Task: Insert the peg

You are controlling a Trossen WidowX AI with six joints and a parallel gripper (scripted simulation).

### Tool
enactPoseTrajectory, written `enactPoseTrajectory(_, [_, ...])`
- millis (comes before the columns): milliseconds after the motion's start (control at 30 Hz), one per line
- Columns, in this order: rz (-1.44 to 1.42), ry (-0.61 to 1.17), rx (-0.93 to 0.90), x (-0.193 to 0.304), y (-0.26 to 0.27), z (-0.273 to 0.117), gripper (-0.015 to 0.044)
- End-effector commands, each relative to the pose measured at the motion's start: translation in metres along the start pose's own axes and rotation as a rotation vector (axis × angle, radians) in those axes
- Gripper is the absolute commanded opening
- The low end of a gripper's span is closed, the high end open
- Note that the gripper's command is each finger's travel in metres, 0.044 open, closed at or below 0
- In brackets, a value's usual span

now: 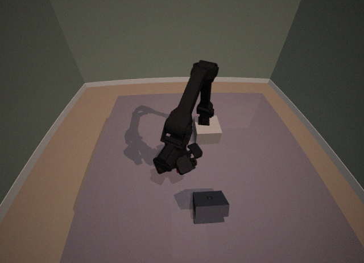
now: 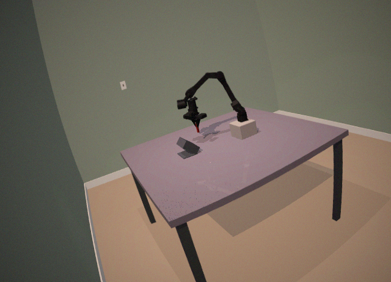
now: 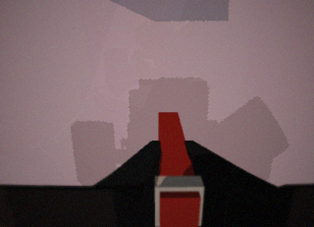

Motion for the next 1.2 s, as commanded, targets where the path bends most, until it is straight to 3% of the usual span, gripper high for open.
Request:
enactPoseTrajectory(0, [-0.037, -0.018, 0.012, -0.002, 0.004, -0.002, 0.0000])
enactPoseTrajectory(1167, [-0.322, -0.145, 0.150, -0.013, 0.037, -0.010, 0.0000])
Point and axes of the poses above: the point midway between the two fingers, 35 mm back from their tips, its own z axis out along the fingers, its own y axis across the jaws, x = y × z, the point moved 8 cm from there along -z, back along the fingers
